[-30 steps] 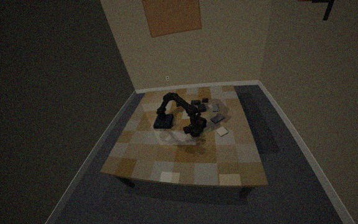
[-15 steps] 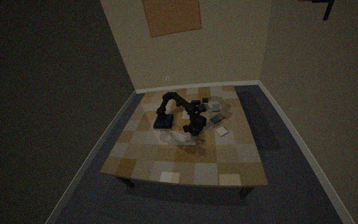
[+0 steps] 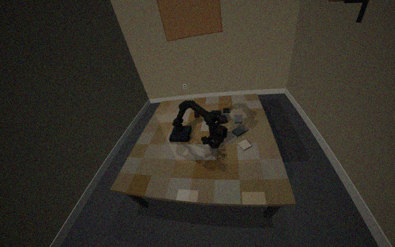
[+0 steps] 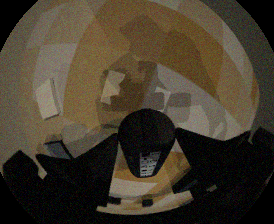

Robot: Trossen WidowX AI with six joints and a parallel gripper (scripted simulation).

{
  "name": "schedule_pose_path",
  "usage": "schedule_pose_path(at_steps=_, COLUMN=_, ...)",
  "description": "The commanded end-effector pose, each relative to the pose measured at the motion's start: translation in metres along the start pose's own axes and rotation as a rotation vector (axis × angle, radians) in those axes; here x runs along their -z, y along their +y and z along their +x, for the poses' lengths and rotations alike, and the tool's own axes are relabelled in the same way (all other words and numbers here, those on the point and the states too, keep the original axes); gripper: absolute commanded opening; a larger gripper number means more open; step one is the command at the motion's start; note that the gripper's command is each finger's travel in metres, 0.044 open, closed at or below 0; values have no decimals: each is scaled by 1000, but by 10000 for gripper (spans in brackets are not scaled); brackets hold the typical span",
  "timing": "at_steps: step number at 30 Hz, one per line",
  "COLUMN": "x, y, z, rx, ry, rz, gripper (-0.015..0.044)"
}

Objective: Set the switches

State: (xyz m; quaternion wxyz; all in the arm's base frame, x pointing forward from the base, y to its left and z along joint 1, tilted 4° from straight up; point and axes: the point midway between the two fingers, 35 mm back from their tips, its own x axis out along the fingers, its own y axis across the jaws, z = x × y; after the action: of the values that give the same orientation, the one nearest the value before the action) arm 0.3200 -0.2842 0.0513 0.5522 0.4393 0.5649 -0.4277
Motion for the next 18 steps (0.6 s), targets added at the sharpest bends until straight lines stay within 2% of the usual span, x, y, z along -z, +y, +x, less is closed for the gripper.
schedule_pose_path(at_steps=1, x=4, y=0, z=-4, rx=-2, ry=4, rz=5, gripper=336)
schedule_pose_path(at_steps=18, x=12, y=0, z=-15, rx=-2, ry=5, rz=5, gripper=336)
